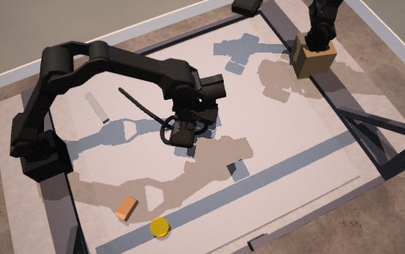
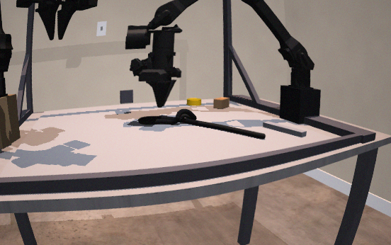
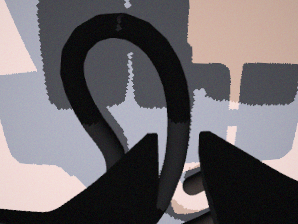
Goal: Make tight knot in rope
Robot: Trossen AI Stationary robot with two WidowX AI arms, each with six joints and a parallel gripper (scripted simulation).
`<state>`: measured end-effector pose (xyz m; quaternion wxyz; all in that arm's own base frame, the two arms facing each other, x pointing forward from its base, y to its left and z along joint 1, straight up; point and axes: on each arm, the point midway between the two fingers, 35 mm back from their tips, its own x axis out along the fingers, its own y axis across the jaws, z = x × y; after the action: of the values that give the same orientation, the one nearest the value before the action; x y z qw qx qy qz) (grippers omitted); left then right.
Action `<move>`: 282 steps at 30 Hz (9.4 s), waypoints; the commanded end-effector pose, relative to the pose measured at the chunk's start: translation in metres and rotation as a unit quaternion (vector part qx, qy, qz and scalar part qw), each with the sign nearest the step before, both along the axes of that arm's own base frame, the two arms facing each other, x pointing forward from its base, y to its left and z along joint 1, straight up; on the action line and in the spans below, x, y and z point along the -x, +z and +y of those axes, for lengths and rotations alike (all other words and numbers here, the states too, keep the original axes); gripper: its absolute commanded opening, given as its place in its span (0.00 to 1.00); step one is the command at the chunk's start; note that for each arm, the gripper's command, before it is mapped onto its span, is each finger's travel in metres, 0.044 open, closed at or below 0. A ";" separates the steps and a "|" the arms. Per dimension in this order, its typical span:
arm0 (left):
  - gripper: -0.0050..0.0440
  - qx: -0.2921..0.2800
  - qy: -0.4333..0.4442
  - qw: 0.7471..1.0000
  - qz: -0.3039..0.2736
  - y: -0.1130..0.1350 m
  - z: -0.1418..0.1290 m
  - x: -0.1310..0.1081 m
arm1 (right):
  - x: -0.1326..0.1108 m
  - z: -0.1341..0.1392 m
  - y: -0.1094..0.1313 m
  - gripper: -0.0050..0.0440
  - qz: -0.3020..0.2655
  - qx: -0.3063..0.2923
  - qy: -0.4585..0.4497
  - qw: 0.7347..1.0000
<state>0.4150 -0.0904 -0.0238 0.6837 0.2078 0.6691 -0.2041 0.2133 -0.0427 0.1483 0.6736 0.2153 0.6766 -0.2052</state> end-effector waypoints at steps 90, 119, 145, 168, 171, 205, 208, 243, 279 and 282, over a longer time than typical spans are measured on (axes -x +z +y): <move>0.20 0.003 -0.001 1.000 -0.006 0.015 -0.001 -0.002 | -0.001 0.000 0.004 0.31 -0.009 -0.001 0.002 1.000; 0.20 0.003 -0.001 1.000 -0.005 0.016 -0.005 0.018 | -0.001 0.000 0.004 0.31 -0.009 -0.001 0.002 1.000; 0.20 0.003 -0.001 1.000 -0.004 0.014 -0.009 0.045 | -0.001 0.000 0.004 0.31 -0.009 -0.001 0.002 1.000; 0.20 0.004 -0.001 1.000 -0.003 0.013 -0.013 0.068 | -0.001 0.000 0.004 0.31 -0.009 -0.001 0.002 1.000; 0.20 0.004 -0.001 1.000 -0.003 0.013 -0.014 0.072 | -0.001 0.000 0.004 0.31 -0.009 -0.001 0.002 1.000; 0.20 0.004 -0.001 1.000 -0.002 -0.004 -0.019 0.096 | -0.001 0.000 0.004 0.31 -0.009 -0.001 0.002 1.000; 0.20 0.004 -0.001 1.000 -0.002 -0.011 -0.019 0.096 | -0.001 0.000 0.004 0.31 -0.009 -0.001 0.002 1.000; 0.31 0.004 -0.001 1.000 -0.002 0.025 -0.018 0.097 | -0.001 0.000 0.004 0.31 -0.009 -0.001 0.002 1.000; 0.31 0.004 -0.001 1.000 -0.002 0.099 -0.029 0.108 | -0.001 0.000 0.004 0.31 -0.009 -0.001 0.002 1.000; 0.31 0.005 -0.001 1.000 -0.001 0.111 -0.050 0.129 | -0.001 0.000 0.004 0.31 -0.009 -0.001 0.002 1.000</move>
<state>0.3024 -0.1180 0.0642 0.6729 0.2044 0.6819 -0.2011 0.2133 -0.0427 0.1483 0.6736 0.2153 0.6766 -0.2052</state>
